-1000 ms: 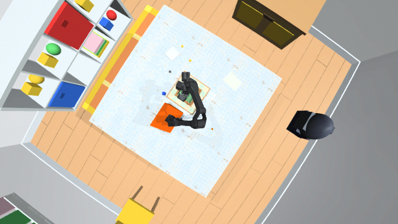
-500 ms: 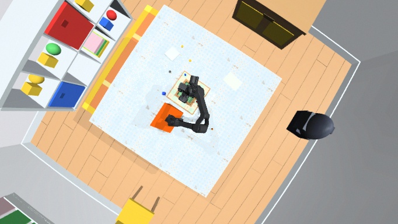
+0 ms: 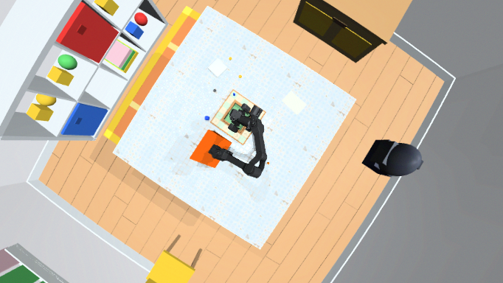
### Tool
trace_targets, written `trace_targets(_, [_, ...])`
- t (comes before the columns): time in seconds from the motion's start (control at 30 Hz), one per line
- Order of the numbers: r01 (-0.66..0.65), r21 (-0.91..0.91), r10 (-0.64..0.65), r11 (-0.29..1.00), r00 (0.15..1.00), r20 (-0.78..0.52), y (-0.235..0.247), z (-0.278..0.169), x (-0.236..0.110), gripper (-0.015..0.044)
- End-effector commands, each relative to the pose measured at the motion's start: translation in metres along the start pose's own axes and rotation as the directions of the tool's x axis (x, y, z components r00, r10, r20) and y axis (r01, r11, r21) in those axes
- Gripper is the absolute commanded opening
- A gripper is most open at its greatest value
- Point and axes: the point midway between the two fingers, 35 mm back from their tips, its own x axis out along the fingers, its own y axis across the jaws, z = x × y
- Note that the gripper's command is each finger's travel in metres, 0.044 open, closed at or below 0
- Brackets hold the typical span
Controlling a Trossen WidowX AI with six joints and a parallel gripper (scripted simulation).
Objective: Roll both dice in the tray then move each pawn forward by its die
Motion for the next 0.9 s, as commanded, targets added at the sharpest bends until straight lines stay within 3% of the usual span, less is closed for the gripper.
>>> trace_targets(0.0, [0.034,-0.019,-0.033,0.999,0.997,0.065,-0.001,0.001,-0.001,0.0000])
trace_targets(0.23, [0.035,-0.019,-0.034,0.999,0.997,0.066,-0.013,0.005,-0.045,0.0000])
trace_targets(0.87, [0.035,-0.013,-0.034,0.999,0.998,0.060,-0.011,0.004,-0.043,0.0000])
